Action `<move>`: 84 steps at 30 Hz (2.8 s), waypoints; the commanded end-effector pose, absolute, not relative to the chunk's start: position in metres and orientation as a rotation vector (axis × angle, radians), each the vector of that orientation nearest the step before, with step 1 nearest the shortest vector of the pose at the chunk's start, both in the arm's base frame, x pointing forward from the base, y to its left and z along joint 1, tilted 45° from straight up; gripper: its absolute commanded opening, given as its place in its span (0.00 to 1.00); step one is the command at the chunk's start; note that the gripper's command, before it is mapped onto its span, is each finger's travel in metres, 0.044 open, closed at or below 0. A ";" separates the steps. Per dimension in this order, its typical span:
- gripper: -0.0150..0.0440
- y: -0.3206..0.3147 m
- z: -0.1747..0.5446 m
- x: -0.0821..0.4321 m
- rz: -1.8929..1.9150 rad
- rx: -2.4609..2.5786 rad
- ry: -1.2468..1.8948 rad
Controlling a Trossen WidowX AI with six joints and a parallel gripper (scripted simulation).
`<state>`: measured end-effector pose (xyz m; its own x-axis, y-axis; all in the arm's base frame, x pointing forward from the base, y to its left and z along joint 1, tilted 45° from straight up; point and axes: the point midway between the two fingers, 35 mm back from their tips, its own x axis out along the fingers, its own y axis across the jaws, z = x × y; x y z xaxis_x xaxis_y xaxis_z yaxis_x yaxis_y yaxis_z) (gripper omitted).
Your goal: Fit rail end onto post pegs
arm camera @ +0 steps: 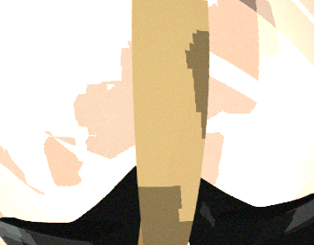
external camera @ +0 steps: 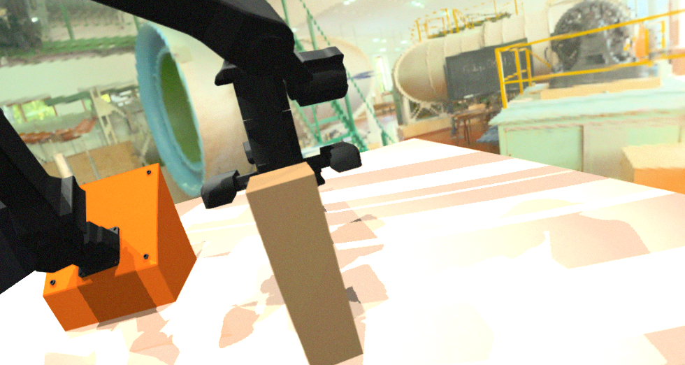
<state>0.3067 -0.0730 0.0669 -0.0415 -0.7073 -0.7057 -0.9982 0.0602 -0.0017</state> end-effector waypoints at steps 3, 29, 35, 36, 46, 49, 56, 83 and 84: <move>0.25 -0.072 0.067 0.308 0.704 -1.699 1.790; 0.25 -0.072 0.067 0.307 0.704 -1.699 1.790; 0.25 -0.072 0.067 0.307 0.704 -1.699 1.790; 0.25 -0.072 0.067 0.307 0.704 -1.699 1.790; 0.25 -0.073 0.067 0.306 0.704 -1.699 1.790; 0.25 -0.074 0.068 0.306 0.704 -1.699 1.791; 0.25 -0.076 0.070 0.306 0.704 -1.699 1.791; 0.25 -0.080 0.077 0.306 0.704 -1.699 1.791; 0.25 -0.080 0.078 0.306 0.704 -1.699 1.791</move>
<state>0.3049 -0.0797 0.0733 -0.0404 -0.7007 -0.7123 -0.9981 0.0613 -0.0038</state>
